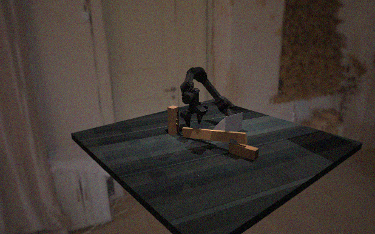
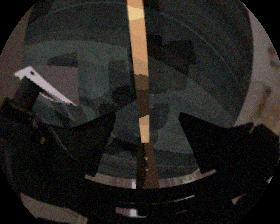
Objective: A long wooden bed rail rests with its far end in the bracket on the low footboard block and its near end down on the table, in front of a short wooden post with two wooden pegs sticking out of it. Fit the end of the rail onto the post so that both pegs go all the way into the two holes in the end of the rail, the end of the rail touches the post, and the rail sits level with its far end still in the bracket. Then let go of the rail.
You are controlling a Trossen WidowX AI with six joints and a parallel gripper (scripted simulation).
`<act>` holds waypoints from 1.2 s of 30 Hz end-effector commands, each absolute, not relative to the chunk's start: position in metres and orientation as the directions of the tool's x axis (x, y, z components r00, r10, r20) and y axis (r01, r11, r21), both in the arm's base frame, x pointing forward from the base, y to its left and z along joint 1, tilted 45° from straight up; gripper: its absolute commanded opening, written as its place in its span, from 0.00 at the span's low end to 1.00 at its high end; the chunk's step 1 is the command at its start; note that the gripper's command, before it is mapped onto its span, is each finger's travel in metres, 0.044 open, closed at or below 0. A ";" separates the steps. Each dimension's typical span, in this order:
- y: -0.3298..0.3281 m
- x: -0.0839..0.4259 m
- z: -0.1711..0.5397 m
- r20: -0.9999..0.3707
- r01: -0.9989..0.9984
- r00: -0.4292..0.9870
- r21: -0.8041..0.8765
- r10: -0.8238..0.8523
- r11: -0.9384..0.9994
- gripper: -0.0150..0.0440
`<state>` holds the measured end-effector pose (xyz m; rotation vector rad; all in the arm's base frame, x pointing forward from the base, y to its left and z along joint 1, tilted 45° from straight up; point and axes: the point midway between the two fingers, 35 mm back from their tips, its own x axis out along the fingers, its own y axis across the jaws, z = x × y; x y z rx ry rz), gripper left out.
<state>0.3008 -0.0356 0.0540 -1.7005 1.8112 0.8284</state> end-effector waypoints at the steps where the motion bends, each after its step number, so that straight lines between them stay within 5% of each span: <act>1: -0.041 0.296 0.056 -0.709 -0.988 -0.101 0.156 -0.698 -0.016 1.00; 36: -0.073 0.293 0.023 -0.709 -0.988 -0.100 0.155 -0.698 -0.016 1.00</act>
